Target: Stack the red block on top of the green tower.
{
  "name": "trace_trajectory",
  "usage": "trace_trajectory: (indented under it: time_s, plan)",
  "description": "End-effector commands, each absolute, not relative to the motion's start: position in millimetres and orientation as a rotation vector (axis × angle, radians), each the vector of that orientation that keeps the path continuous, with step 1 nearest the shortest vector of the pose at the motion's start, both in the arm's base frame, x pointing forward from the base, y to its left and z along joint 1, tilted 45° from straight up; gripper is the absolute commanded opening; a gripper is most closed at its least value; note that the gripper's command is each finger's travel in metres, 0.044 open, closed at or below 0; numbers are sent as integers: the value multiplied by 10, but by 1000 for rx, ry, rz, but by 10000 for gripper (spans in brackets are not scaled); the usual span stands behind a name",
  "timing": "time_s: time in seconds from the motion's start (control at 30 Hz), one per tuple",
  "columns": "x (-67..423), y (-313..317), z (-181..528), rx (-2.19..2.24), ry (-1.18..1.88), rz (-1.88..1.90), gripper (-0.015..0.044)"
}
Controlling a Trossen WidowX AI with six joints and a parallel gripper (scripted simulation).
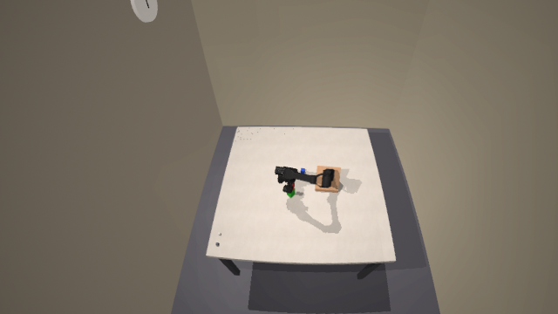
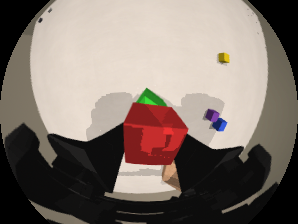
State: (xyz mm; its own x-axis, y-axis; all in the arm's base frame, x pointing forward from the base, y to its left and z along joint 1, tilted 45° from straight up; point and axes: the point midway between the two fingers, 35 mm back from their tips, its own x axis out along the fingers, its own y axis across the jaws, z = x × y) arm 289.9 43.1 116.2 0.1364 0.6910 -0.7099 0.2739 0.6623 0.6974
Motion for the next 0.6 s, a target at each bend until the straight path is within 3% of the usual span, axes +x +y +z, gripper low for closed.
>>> trace_trajectory:
  time_s: [0.0,0.17,0.57]
  plan:
    - [2899,433,1162,859,1447,363,315]
    - [2899,433,1162,859,1447,363,440]
    - [2899,433,1162,859,1447,363,440]
